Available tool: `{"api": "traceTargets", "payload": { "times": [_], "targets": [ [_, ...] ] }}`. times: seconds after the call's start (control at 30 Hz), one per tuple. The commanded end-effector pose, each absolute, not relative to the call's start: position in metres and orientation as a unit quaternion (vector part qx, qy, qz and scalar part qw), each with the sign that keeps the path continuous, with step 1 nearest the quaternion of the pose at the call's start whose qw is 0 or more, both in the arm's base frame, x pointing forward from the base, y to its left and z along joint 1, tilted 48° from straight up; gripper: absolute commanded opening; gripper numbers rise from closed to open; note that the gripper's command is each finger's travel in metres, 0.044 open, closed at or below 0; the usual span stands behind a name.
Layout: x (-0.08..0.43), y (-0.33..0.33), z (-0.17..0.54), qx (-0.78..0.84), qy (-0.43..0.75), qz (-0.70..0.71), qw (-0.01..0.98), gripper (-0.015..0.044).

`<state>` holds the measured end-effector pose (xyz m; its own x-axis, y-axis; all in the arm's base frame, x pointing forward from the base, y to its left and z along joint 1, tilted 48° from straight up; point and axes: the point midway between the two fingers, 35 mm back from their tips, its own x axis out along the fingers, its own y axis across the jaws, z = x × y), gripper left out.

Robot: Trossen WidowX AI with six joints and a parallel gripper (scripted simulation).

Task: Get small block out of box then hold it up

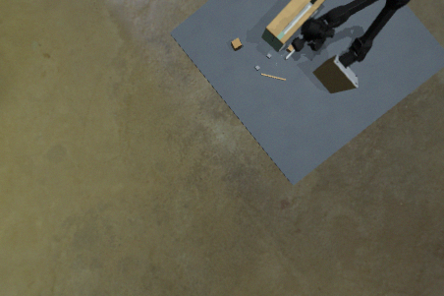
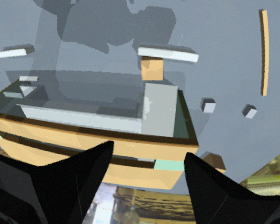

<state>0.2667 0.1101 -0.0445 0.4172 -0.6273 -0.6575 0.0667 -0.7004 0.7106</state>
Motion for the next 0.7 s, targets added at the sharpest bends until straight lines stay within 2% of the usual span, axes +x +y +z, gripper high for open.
{"api": "traceTargets", "payload": {
  "times": [0.0,0.17,0.4,0.67],
  "targets": [
    [0.266,0.109,-0.043,0.762,-0.169,-0.507,0.366,0.0285],
    [0.267,0.103,-0.051,0.762,-0.169,-0.508,0.365,0.0285],
    [0.268,0.041,-0.107,0.761,-0.171,-0.506,0.367,0.0285],
    [0.268,0.039,-0.108,0.761,-0.171,-0.506,0.367,0.0285]
  ]
}}
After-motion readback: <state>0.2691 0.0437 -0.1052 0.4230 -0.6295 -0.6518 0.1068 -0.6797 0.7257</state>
